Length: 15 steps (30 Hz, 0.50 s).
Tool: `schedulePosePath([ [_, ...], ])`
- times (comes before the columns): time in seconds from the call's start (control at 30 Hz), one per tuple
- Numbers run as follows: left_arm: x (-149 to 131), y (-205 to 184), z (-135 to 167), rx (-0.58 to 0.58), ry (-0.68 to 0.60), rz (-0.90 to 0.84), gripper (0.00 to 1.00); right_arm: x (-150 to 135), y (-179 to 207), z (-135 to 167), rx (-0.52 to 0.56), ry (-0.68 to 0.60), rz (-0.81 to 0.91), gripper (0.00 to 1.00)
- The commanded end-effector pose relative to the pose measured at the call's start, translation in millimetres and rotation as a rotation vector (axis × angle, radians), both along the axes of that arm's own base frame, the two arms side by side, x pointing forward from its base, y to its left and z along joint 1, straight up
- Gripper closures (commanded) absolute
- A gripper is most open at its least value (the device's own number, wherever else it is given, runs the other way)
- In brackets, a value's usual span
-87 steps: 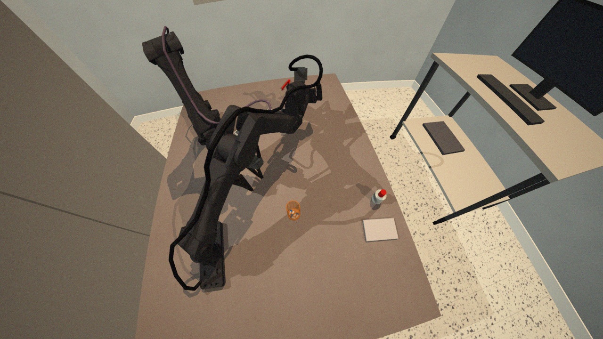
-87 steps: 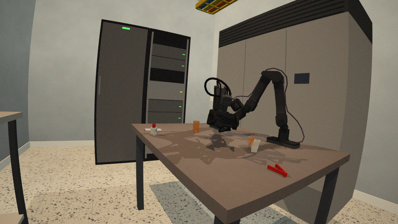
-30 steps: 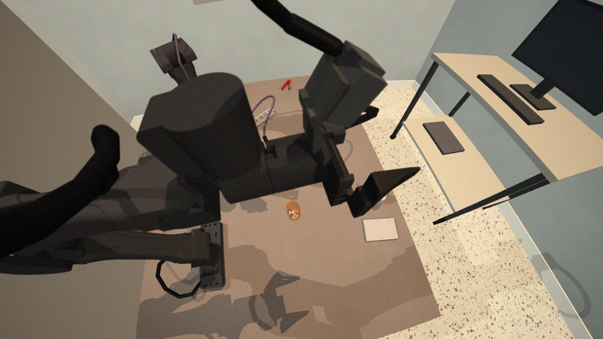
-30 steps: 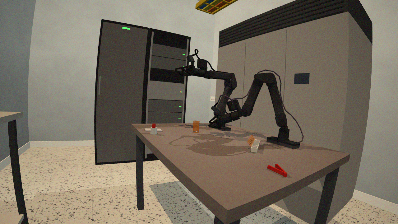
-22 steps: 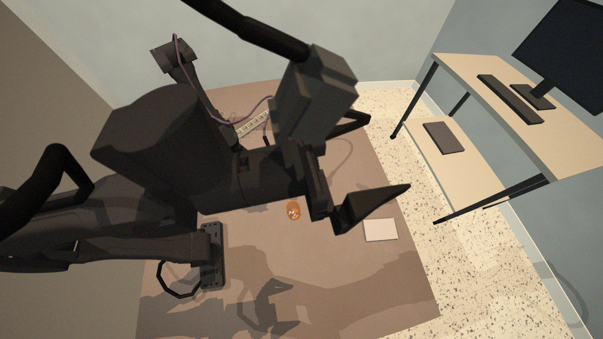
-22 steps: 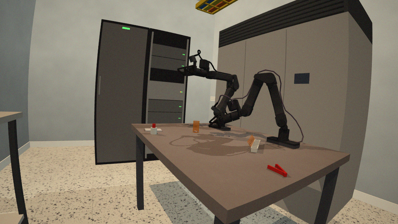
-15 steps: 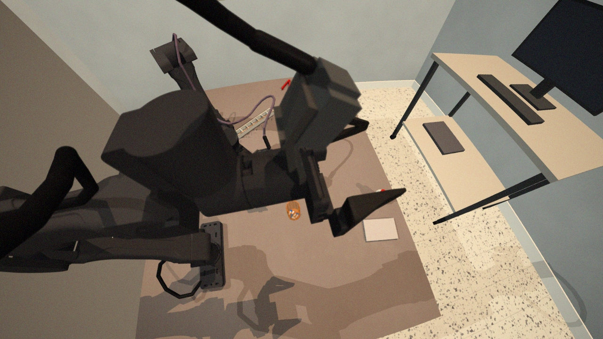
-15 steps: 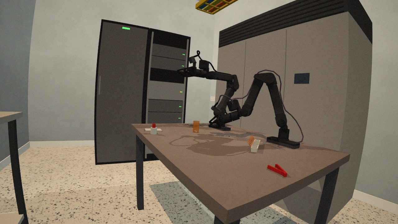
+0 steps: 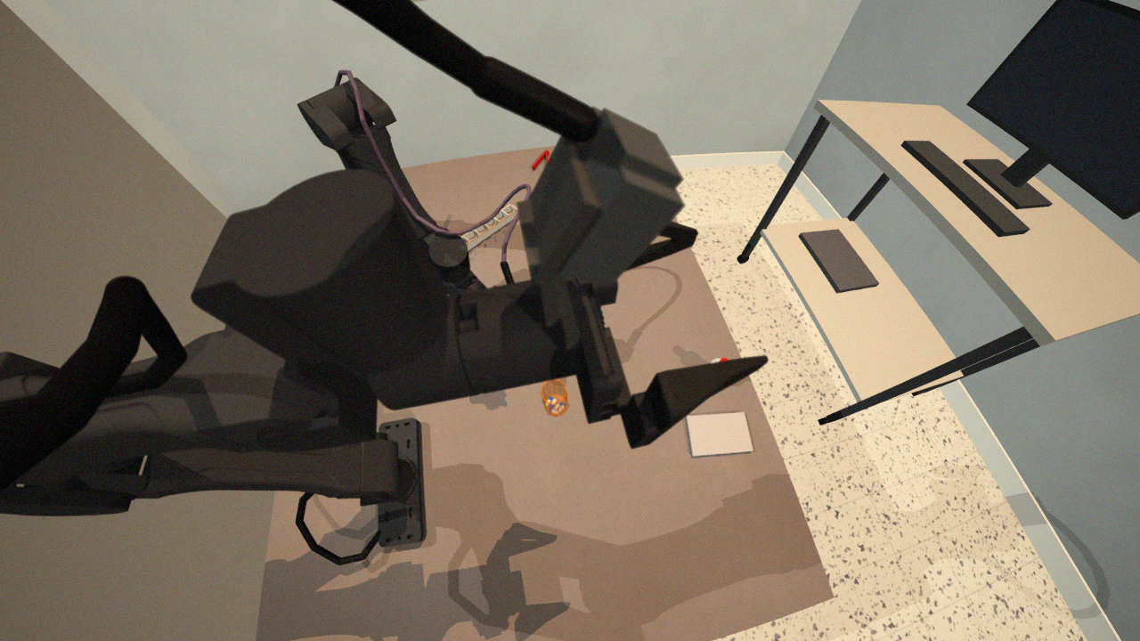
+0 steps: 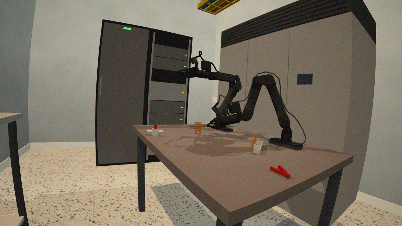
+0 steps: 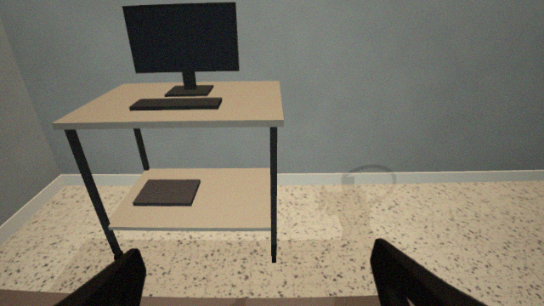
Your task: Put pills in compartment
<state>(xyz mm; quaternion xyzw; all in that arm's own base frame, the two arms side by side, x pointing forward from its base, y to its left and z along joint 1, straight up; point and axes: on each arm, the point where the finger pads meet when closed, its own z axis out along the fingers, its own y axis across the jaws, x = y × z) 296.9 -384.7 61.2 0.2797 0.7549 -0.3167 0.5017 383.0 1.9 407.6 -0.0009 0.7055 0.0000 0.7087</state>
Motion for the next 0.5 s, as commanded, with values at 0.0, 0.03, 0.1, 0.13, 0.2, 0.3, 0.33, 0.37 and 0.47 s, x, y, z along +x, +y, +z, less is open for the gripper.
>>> schedulePosePath([
  [0.0,4,-17,11,-0.059,-0.134,-0.224,0.35,-3,-1,5,0.001,-0.009,-0.001,0.00],
  [0.03,5,-17,7,-0.055,-0.143,-0.250,0.35,-3,-1,5,0.001,-0.009,-0.001,0.00],
  [0.1,7,-17,2,-0.051,-0.163,-0.300,0.35,-3,-1,5,0.001,-0.009,-0.001,0.00],
  [0.13,9,-17,0,-0.049,-0.171,-0.322,0.35,-3,-1,5,0.001,-0.009,-0.001,0.00],
  [0.2,9,-17,0,-0.049,-0.171,-0.322,0.35,-3,-1,5,0.001,-0.009,-0.001,0.00],
  [0.3,9,-18,-11,-0.038,-0.199,-0.430,0.35,-3,-1,5,0.001,-0.009,-0.001,0.00],
  [0.33,11,-18,-14,-0.037,-0.209,-0.456,0.35,-3,-1,5,0.001,-0.009,-0.001,0.00],
  [0.37,13,-18,-16,-0.037,-0.218,-0.476,0.35,-3,-1,5,0.001,-0.009,-0.001,0.00],
  [0.47,22,-18,-24,-0.032,-0.233,-0.526,0.35,-3,-1,5,0.001,-0.009,-0.001,0.00],
])
